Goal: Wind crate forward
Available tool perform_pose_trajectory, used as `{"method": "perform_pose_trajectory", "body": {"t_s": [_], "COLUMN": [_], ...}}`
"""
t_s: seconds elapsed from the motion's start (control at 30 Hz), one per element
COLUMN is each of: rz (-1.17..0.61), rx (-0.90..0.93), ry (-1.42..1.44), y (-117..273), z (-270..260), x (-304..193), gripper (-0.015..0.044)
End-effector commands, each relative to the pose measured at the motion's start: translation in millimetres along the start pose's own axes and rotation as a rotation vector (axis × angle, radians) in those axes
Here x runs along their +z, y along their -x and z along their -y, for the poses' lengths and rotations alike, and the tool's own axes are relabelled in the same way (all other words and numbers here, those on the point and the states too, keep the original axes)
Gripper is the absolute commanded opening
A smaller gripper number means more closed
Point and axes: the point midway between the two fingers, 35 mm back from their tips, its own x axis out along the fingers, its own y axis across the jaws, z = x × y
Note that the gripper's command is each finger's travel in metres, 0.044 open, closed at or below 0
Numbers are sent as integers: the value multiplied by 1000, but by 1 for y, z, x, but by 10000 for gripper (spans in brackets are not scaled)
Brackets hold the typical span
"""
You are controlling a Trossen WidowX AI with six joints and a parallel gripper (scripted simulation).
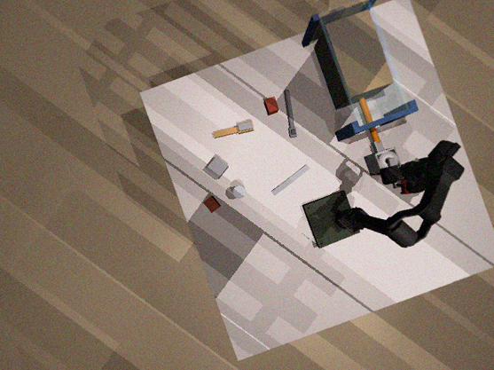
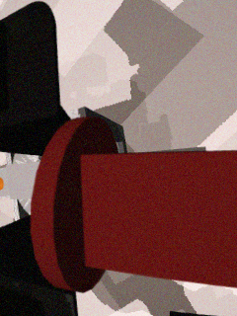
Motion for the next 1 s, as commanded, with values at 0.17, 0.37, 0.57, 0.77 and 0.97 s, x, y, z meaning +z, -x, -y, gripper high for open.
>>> {"method": "perform_pose_trajectory", "body": {"t_s": [0.17, 0.37, 0.57, 0.77, 0.97], "rz": [21, 35, 50, 79, 71], "rx": [-10, -15, -19, -20, -18], "ry": [127, 211, 295, 436, 396], "y": [2, 3, 3, 2, 1], "z": [-7, -11, -15, -20, -19], "x": [-3, -5, -6, -9, -8], "gripper": [0, 0, 0, 0, 0]}}
